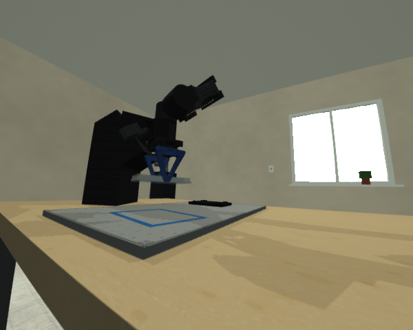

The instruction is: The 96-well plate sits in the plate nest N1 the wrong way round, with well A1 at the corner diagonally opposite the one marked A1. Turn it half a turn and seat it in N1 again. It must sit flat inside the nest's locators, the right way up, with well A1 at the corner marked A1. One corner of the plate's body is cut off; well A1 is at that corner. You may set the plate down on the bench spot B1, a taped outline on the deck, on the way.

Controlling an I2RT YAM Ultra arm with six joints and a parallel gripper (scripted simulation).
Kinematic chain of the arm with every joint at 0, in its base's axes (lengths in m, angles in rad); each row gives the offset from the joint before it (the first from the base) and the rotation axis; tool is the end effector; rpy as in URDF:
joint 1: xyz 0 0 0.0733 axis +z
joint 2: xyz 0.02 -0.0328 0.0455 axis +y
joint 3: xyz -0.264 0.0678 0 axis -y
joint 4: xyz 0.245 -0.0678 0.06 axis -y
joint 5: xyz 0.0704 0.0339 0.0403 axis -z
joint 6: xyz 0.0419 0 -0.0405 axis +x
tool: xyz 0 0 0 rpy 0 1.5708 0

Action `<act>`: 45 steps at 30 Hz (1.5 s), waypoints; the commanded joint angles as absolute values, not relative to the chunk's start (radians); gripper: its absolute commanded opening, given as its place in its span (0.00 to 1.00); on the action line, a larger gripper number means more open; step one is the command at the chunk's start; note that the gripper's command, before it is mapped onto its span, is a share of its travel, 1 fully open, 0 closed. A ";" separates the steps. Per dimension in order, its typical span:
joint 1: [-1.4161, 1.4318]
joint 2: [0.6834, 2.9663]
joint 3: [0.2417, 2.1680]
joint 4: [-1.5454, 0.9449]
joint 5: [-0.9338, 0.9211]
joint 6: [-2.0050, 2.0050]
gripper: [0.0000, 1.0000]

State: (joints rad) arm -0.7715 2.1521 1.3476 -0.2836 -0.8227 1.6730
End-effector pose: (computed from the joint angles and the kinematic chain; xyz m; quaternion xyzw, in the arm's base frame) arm 0.3260 -0.2727 0.1168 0.8039 0.3938 0.4449 0.0281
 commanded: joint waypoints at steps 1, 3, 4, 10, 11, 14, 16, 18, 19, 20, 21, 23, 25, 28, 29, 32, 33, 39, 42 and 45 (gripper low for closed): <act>-0.784 2.146 1.348 -0.292 -0.822 1.672 0.00; -0.784 2.146 1.348 -0.292 -0.822 1.672 0.00; -0.784 2.146 1.348 -0.292 -0.822 1.672 0.00; -0.784 2.146 1.348 -0.292 -0.822 1.672 0.00; -0.784 2.146 1.348 -0.292 -0.822 1.672 0.00; -0.784 2.146 1.348 -0.292 -0.822 1.672 0.00; -0.784 2.146 1.348 -0.292 -0.822 1.672 0.00; -0.784 2.146 1.348 -0.292 -0.822 1.672 0.00; -0.784 2.146 1.348 -0.292 -0.822 1.672 0.00; -0.784 2.146 1.348 -0.292 -0.822 1.672 0.00; -0.784 2.146 1.348 -0.292 -0.822 1.672 0.00; -0.784 2.146 1.348 -0.292 -0.822 1.672 0.00; -0.784 2.146 1.348 -0.292 -0.822 1.672 0.00; -0.784 2.146 1.348 -0.292 -0.822 1.672 0.00; -0.779 2.135 1.335 -0.285 -0.820 1.645 0.00; -0.765 2.103 1.296 -0.265 -0.813 1.563 0.00; -0.760 2.092 1.283 -0.259 -0.811 1.536 0.00; -0.729 2.028 1.210 -0.222 -0.796 1.374 0.00; -0.713 1.996 1.175 -0.206 -0.788 1.294 0.00; -0.707 1.986 1.164 -0.200 -0.785 1.267 0.00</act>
State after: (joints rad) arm -0.6968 1.9938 1.1664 -0.2180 -0.7986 1.3357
